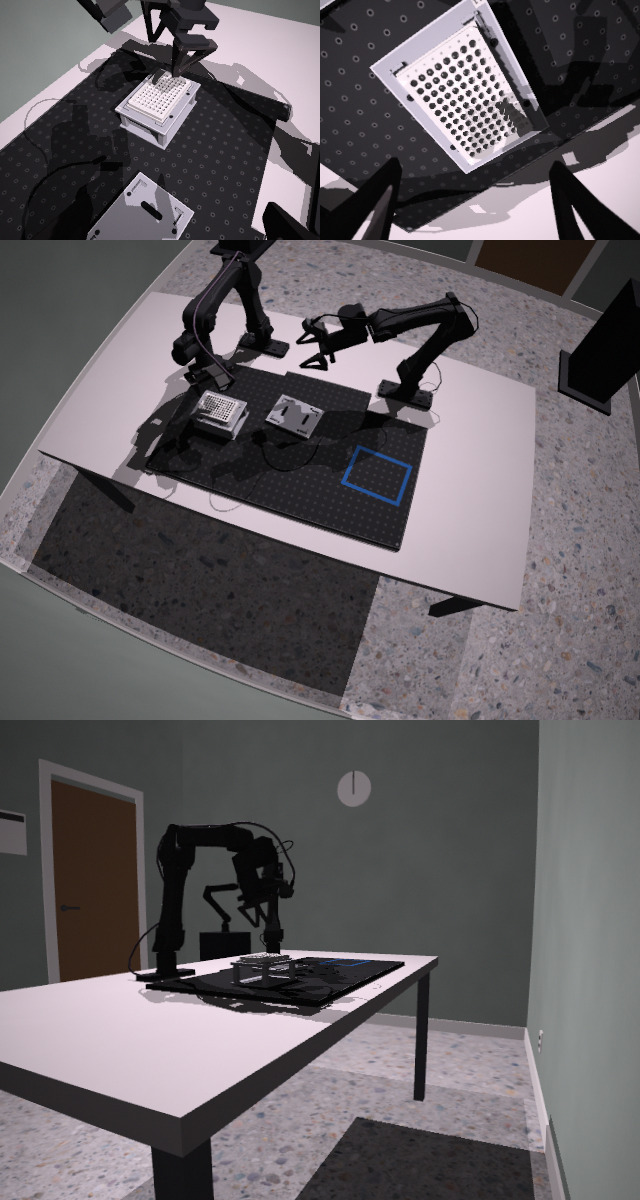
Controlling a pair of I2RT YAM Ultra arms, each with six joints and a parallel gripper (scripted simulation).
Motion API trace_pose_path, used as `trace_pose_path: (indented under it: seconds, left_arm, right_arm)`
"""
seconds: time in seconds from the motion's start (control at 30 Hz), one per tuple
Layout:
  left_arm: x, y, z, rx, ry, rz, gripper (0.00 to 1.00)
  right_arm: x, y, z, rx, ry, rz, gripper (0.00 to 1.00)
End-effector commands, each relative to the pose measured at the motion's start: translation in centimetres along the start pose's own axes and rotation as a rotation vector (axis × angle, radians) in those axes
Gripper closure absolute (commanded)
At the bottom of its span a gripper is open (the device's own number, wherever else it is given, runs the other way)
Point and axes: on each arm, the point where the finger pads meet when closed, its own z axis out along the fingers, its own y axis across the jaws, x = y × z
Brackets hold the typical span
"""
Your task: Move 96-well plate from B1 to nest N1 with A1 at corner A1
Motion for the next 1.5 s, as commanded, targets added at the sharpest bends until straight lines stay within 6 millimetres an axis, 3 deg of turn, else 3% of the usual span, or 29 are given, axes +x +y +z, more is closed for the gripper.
trace_pose_path:
  seconds: [0.0,0.83,1.13,1.47]
  left_arm:
    - [-0.1,-0.3,0.3,0.003,-0.006,0.001,0.00]
    - [-0.1,-0.3,0.3,0.003,-0.006,0.001,0.00]
    - [-0.1,-0.3,0.3,0.003,-0.006,0.001,0.00]
    - [-0.6,-0.1,0.0,0.002,-0.019,0.002,0.00]
  right_arm:
    - [-0.9,-1.1,-0.9,0.134,-0.127,0.190,0.00]
    - [1.0,1.1,-1.0,0.366,-0.400,0.906,0.00]
    - [1.2,2.4,-0.4,0.356,-0.398,0.924,0.00]
    - [1.0,2.2,-0.7,0.358,-0.405,0.919,0.00]
